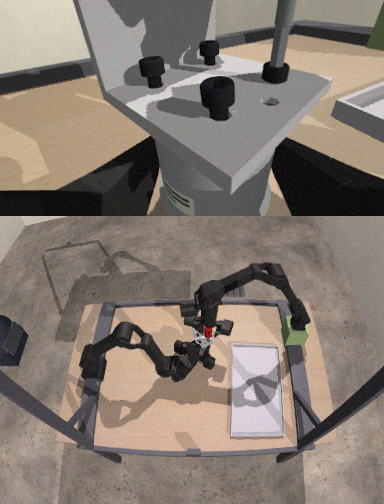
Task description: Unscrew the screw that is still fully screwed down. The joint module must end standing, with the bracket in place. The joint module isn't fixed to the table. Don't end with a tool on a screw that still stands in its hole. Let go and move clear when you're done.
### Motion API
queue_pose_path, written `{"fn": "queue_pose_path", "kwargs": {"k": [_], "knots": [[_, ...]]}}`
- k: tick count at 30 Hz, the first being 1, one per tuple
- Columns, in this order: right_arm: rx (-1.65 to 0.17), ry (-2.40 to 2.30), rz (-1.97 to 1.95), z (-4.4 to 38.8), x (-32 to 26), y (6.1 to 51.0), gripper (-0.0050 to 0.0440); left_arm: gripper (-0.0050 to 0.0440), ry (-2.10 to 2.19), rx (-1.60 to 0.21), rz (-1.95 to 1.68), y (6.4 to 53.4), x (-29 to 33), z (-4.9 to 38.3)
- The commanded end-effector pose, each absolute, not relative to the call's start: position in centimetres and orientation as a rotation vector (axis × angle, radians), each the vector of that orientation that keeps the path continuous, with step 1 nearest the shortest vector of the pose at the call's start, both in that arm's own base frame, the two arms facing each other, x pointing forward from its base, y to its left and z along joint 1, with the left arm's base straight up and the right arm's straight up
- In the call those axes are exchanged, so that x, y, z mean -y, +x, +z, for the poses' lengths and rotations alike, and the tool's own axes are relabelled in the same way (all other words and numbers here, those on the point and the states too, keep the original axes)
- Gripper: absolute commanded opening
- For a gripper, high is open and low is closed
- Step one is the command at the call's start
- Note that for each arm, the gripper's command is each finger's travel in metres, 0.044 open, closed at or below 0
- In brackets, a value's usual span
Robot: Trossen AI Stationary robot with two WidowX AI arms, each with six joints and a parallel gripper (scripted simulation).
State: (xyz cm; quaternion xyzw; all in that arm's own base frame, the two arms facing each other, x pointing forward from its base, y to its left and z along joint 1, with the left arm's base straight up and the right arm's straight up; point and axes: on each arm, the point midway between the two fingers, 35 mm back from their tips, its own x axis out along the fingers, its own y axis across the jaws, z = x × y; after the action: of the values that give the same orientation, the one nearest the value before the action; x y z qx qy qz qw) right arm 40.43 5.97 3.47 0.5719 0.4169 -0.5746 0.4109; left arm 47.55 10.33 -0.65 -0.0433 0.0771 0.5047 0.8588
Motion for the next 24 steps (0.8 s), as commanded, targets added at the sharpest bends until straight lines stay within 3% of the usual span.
{"fn": "queue_pose_path", "kwargs": {"k": [1,12,24], "knots": [[-0.905,1.608,-1.542,5.06,-5.80,40.87,0.0250,0.0245,-0.107,-0.137,1.061,47.98,-10.49,0.42],[-0.561,1.927,-1.844,5.20,-5.80,40.85,0.0250,0.0245,-0.107,-0.137,1.061,47.98,-10.49,0.42],[-0.415,2.037,-1.945,5.23,-5.85,40.93,0.0250,0.0245,-0.107,-0.137,1.061,47.98,-10.49,0.42]]}}
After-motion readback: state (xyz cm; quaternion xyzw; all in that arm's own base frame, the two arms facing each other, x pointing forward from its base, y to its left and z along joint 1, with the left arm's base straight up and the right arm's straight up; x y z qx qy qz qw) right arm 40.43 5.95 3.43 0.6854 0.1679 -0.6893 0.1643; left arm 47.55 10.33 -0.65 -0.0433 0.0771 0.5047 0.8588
